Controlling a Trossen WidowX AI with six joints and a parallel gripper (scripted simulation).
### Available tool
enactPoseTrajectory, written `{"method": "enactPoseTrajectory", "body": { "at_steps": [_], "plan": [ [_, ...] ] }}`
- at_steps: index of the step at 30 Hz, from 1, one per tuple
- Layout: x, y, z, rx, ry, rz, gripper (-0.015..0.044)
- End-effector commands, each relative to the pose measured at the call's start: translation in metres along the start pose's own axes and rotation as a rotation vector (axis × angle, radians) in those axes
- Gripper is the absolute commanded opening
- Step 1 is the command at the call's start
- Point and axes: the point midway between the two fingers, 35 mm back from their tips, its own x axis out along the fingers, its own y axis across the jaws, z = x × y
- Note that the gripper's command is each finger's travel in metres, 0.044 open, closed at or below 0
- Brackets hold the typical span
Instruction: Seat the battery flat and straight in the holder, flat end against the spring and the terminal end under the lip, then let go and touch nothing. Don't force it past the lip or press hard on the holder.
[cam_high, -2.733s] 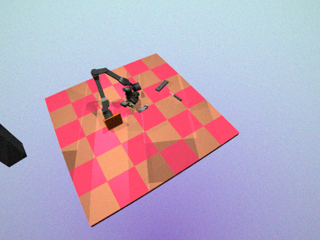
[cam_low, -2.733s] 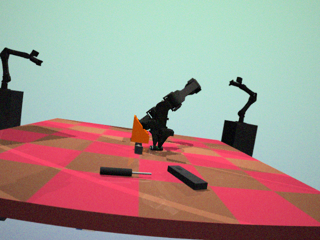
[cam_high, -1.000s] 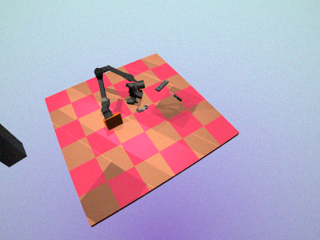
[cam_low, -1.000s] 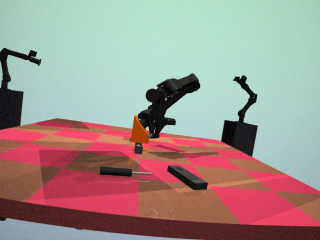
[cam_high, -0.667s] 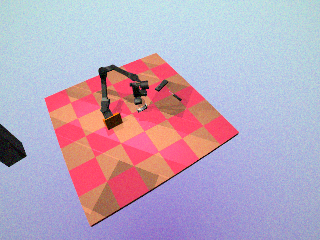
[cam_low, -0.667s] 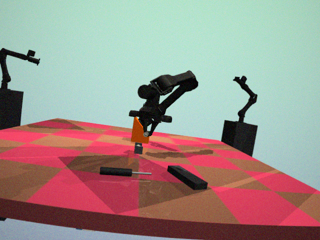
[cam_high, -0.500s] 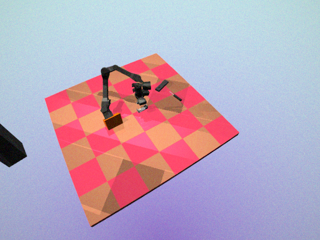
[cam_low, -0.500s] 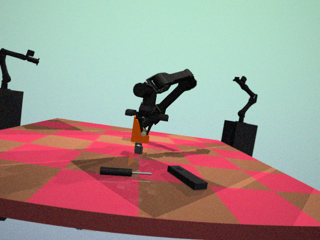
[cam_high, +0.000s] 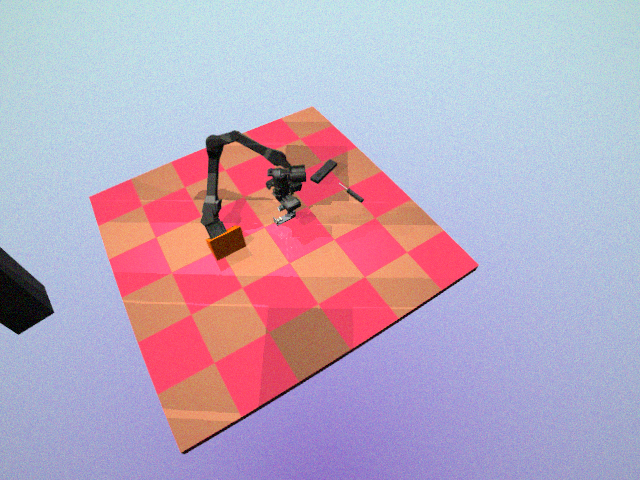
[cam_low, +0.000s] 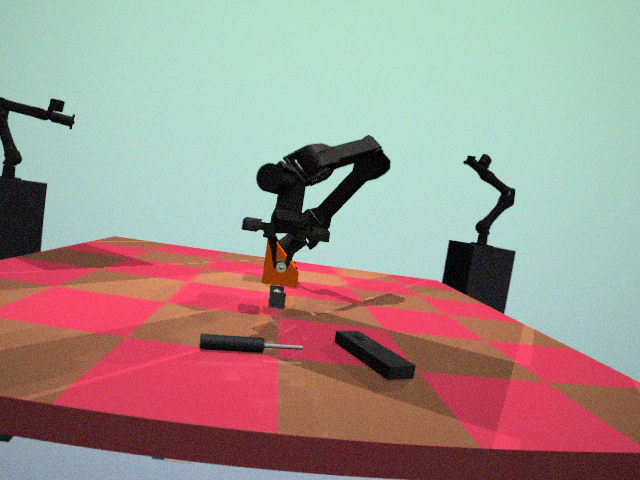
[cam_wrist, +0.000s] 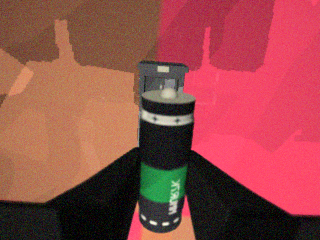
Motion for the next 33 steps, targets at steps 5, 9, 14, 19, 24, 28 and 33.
{"method": "enactPoseTrajectory", "body": {
  "at_steps": [5, 9, 14, 19, 24, 28, 33],
  "plan": [
    [0.016, -0.001, 0.001, 0.011, -0.078, -0.008, 0.0074],
    [0.023, -0.001, 0.001, 0.015, -0.121, -0.011, 0.0074],
    [0.03, 0.0, 0.002, 0.018, -0.169, -0.014, 0.0074],
    [0.036, 0.002, 0.001, 0.021, -0.217, -0.016, 0.0074],
    [0.038, 0.003, 0.001, 0.022, -0.232, -0.019, 0.0074],
    [0.04, 0.002, 0.001, 0.023, -0.25, -0.022, 0.0074],
    [0.043, 0.001, 0.0, 0.024, -0.277, -0.027, 0.0074]
  ]
}}
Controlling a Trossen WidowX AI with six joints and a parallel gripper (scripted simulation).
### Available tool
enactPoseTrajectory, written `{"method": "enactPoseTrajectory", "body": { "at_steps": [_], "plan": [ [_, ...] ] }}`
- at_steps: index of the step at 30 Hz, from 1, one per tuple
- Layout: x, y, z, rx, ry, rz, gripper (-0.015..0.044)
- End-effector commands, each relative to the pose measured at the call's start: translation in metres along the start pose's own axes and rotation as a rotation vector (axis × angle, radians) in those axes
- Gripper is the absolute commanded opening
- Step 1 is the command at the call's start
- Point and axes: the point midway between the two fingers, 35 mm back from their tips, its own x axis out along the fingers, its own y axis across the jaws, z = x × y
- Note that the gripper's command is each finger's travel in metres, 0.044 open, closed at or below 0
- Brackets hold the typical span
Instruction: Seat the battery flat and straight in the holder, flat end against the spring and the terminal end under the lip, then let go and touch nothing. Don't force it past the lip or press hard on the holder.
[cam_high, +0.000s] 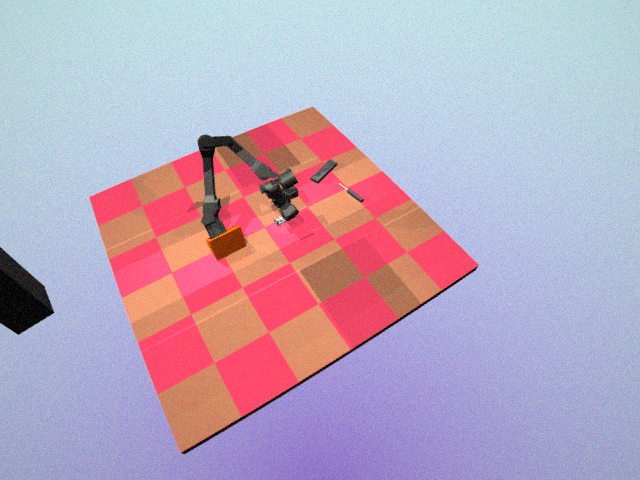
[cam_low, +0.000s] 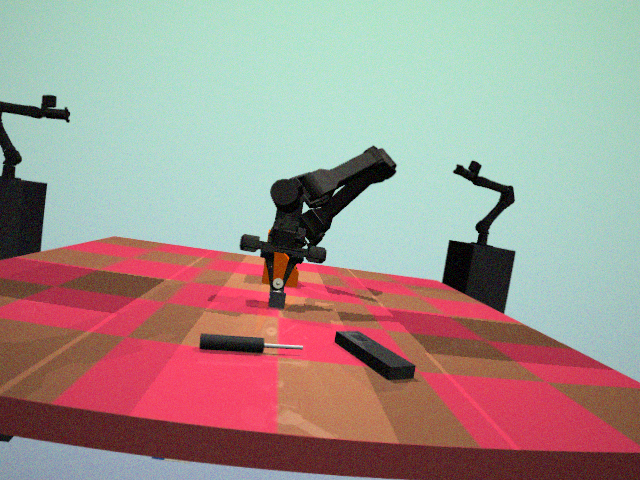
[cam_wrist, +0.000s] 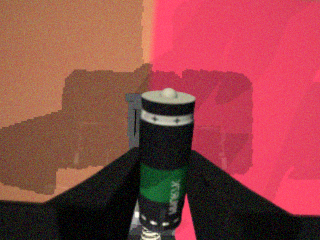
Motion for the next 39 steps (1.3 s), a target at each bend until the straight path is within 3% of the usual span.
{"method": "enactPoseTrajectory", "body": {
  "at_steps": [1, 39],
  "plan": [
    [0.001, 0.001, -0.001, 0.002, -0.027, 0.0, 0.0074],
    [0.011, 0.004, -0.013, 0.012, -0.227, -0.015, 0.0074]
  ]
}}
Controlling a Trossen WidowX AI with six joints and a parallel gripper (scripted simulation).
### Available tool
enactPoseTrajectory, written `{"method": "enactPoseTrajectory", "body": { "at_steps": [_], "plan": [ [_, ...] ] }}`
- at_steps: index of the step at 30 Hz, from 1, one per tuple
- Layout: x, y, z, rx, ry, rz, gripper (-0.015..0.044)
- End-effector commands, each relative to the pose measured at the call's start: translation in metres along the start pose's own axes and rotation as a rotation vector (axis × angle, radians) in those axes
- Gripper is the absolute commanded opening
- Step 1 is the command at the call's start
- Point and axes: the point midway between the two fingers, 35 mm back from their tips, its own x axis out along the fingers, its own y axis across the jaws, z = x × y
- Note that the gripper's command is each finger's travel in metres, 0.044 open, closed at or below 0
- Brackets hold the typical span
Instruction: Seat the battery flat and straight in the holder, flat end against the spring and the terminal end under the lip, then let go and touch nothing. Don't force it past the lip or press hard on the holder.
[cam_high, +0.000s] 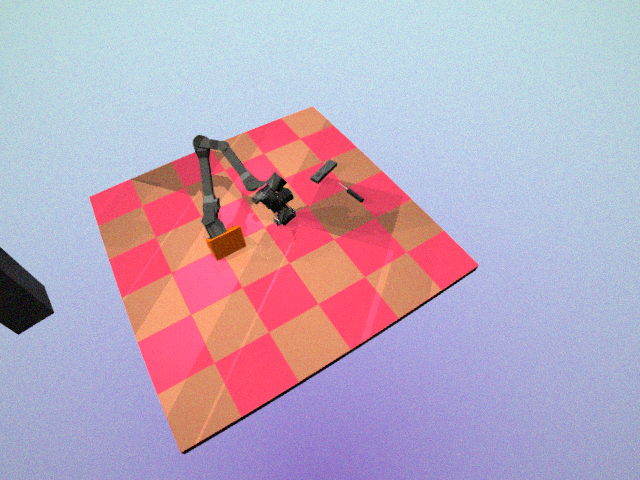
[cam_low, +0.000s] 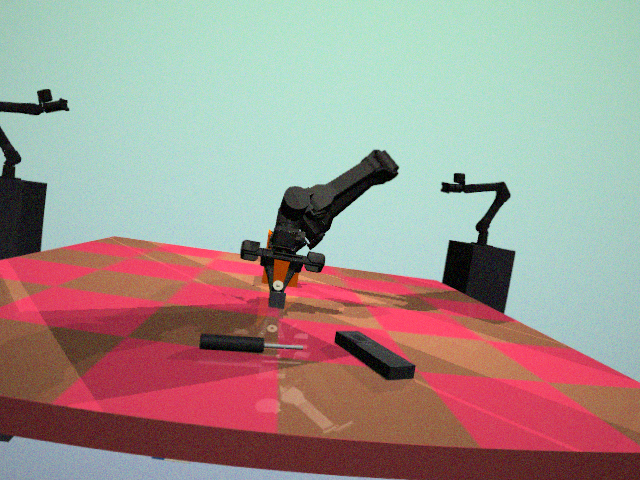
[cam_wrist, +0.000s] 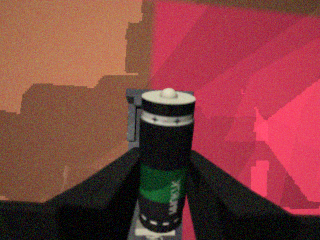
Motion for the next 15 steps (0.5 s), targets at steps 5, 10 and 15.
{"method": "enactPoseTrajectory", "body": {
  "at_steps": [5, 10, 15],
  "plan": [
    [-0.001, 0.003, -0.003, 0.0, -0.02, 0.0, 0.0074],
    [-0.002, 0.002, -0.007, 0.001, -0.021, 0.001, 0.0074],
    [-0.004, 0.002, -0.012, 0.001, -0.021, 0.001, 0.0074]
  ]
}}
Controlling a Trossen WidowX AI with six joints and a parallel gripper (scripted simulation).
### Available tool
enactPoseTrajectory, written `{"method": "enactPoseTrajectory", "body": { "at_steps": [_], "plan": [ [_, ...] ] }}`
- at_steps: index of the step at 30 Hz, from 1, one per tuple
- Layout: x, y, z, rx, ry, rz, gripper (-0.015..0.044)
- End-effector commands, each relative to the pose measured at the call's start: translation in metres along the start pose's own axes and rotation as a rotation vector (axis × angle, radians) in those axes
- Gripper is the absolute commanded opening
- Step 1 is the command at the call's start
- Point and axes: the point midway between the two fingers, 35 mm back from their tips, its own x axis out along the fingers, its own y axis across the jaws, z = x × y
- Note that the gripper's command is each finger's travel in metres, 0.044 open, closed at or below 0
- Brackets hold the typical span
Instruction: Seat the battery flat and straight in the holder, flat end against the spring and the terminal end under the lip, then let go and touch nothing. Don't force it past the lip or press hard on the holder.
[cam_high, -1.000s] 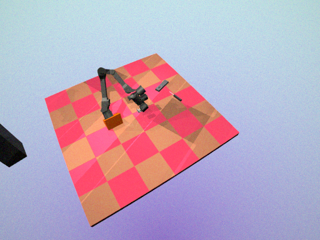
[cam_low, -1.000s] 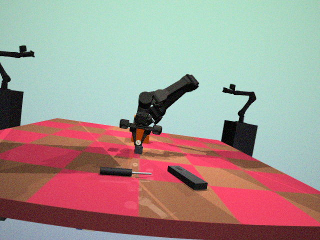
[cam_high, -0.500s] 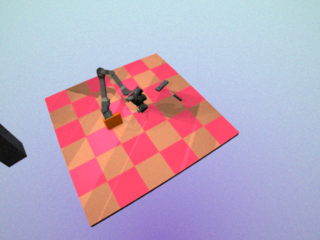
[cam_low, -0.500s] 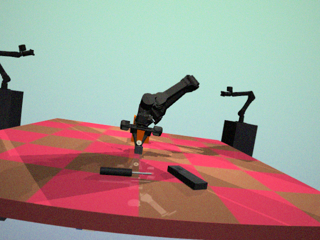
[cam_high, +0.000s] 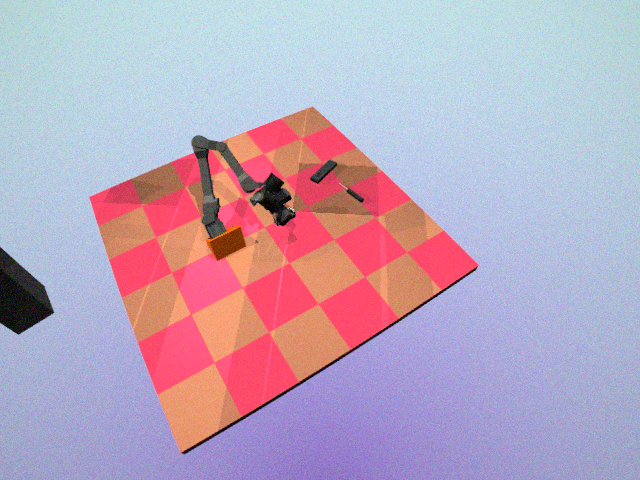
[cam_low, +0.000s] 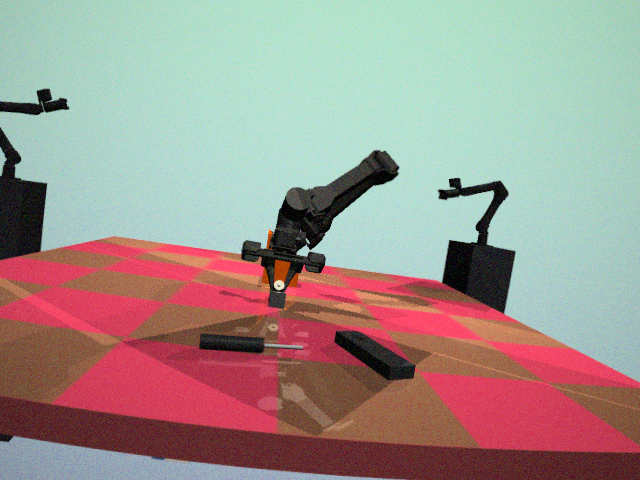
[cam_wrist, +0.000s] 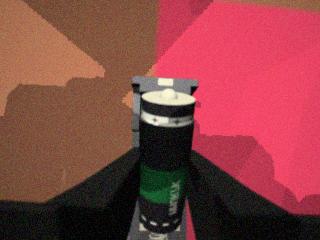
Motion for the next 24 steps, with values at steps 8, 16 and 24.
{"method": "enactPoseTrajectory", "body": {
  "at_steps": [8, 16, 24],
  "plan": [
    [-0.0047, 0.0002, -0.0114, 0.004, 0.001, -0.002, 0.0074],
    [-0.0067, 0.0, -0.0151, 0.004, 0.003, -0.005, 0.0074],
    [-0.0038, -0.0022, -0.0122, -0.001, 0.034, -0.013, 0.0074]
  ]
}}
